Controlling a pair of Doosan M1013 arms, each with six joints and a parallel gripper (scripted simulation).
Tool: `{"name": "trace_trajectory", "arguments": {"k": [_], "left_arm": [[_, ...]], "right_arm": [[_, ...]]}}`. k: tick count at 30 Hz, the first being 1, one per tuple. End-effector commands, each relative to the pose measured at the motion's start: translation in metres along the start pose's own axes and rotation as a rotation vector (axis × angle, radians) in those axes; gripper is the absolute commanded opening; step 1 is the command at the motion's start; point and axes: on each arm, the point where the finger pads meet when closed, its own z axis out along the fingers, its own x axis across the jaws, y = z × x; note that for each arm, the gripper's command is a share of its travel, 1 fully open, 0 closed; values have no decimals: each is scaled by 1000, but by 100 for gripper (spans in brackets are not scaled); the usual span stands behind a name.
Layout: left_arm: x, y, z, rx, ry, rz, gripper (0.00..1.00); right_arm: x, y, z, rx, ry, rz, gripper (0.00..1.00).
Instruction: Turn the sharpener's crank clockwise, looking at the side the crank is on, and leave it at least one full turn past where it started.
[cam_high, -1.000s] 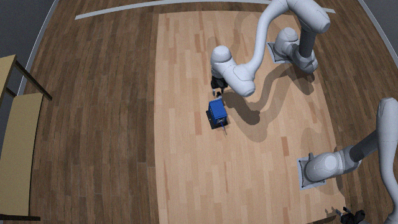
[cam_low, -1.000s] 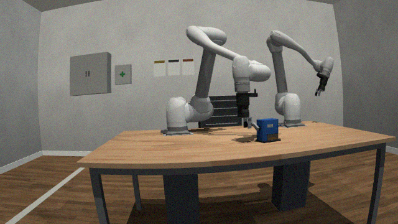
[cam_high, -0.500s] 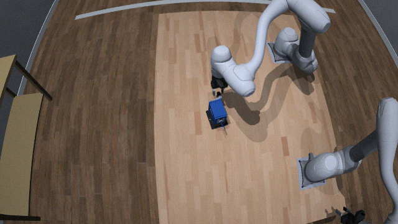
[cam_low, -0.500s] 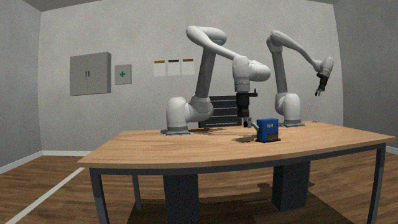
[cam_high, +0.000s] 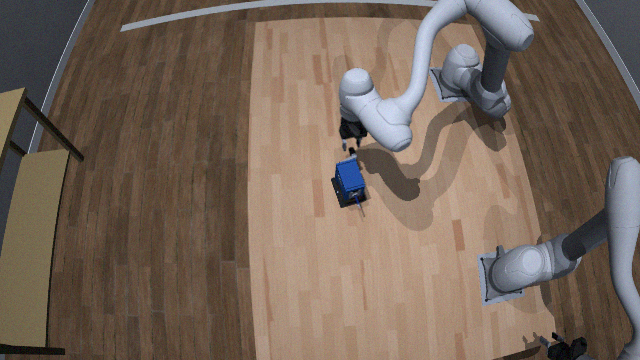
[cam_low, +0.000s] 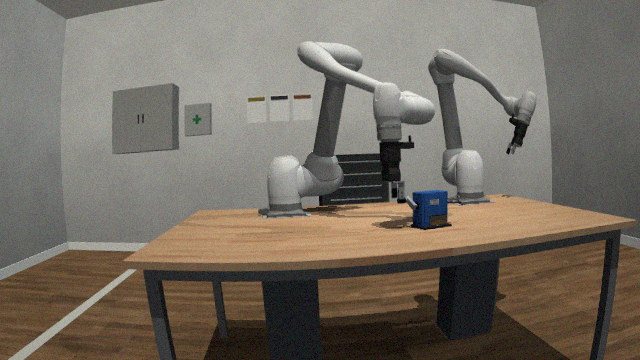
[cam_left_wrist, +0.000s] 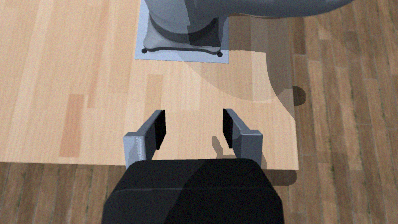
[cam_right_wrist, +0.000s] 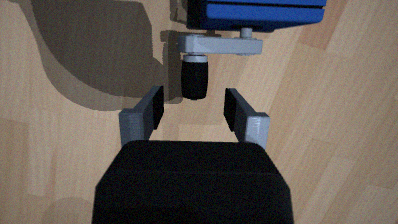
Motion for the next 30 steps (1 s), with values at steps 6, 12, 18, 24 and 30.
{"name": "trace_trajectory", "arguments": {"k": [6,12,18,24,30], "left_arm": [[0,0,0,-1,0,0,100],[0,0,0,-1,0,0,100],[0,0,0,-1,0,0,100],[0,0,0,-1,0,0,100],[0,0,0,-1,0,0,100]], "right_arm": [[0,0,-17,1,1,0,97],[0,0,-32,1,1,0,97],[0,0,-40,1,1,0,97],[0,0,-44,1,1,0,97],[0,0,-45,1,1,0,0]]}}
